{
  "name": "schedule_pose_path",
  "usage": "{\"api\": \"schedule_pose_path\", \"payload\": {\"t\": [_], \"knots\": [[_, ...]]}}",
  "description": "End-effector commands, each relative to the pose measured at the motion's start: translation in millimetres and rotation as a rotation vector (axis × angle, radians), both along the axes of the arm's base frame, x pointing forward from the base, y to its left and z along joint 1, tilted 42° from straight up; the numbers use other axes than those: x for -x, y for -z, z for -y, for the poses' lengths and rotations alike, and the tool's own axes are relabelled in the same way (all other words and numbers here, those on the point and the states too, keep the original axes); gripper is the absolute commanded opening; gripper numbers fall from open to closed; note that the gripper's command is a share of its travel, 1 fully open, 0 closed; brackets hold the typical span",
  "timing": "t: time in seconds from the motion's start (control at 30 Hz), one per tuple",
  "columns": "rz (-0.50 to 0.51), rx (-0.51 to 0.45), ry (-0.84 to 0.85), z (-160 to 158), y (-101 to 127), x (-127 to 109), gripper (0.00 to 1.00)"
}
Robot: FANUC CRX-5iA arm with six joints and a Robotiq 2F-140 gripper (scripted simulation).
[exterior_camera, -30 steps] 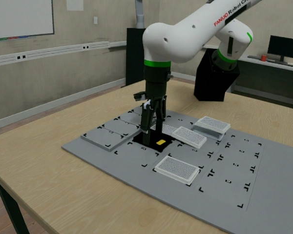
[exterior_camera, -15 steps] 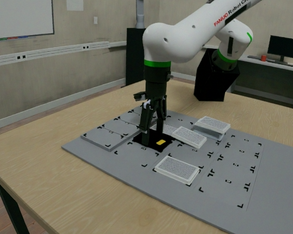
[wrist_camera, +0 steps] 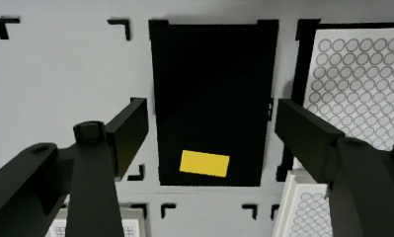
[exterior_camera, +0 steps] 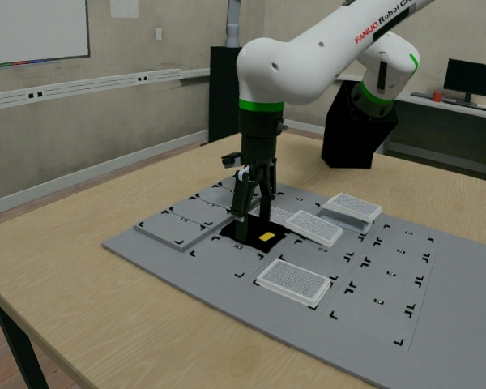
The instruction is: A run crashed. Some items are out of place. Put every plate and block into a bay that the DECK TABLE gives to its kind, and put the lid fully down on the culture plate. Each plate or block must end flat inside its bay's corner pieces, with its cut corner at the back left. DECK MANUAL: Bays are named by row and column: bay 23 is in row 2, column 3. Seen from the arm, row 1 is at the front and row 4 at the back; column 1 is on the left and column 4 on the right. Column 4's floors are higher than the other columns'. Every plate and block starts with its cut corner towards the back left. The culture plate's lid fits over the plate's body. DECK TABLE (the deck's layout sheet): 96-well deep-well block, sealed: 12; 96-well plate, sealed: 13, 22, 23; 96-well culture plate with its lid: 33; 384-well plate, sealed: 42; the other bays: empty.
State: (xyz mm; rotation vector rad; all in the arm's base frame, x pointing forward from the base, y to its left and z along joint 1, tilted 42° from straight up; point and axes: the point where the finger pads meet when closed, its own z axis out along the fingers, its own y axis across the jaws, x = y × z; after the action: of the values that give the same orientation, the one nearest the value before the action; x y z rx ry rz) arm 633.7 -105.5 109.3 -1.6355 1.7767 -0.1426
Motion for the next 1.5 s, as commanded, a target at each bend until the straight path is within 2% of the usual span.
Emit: {"api": "schedule_pose_path", "payload": {"t": [0.0,1.47], "knots": [[0.001,0.001,0.001,1,-1,0,0.70],[0.001,0.001,0.001,20,-38,28,0.70]]}}
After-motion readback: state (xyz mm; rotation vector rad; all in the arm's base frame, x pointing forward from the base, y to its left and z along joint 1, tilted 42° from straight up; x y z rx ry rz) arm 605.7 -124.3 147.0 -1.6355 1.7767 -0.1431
